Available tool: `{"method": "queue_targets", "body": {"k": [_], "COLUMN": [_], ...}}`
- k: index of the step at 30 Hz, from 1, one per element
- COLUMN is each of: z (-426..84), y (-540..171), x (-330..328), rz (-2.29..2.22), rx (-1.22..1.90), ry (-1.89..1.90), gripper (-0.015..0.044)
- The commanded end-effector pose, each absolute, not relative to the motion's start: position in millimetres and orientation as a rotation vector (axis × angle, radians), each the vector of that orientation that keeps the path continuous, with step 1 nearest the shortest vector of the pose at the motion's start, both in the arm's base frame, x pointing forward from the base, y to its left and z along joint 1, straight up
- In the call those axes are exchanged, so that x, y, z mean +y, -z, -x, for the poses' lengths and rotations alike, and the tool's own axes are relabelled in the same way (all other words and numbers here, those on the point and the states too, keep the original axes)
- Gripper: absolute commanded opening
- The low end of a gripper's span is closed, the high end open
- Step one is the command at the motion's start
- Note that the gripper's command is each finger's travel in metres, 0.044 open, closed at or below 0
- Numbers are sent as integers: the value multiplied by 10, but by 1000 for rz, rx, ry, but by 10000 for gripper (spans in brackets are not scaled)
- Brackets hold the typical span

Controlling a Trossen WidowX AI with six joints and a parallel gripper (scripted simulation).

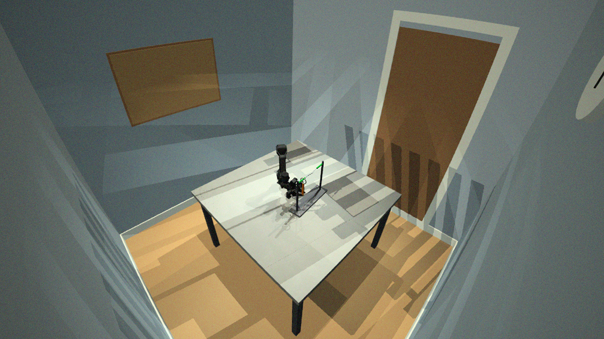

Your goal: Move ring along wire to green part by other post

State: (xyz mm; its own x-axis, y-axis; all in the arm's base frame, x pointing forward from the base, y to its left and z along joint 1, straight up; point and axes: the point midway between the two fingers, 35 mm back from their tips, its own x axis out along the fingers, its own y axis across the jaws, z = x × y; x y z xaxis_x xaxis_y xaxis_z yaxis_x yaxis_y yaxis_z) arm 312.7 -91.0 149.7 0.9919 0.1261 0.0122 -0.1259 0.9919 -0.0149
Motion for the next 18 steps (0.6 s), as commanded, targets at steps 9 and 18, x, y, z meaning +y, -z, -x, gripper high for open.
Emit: {"method": "queue_targets", "body": {"k": [9, 18], "z": [-3295, -3295], "y": [-1498, -1498], "x": [-877, -877], "rz": [11, 11], "rx": [-17, -17], "ry": [-123, -123], "gripper": [160, 160]}}
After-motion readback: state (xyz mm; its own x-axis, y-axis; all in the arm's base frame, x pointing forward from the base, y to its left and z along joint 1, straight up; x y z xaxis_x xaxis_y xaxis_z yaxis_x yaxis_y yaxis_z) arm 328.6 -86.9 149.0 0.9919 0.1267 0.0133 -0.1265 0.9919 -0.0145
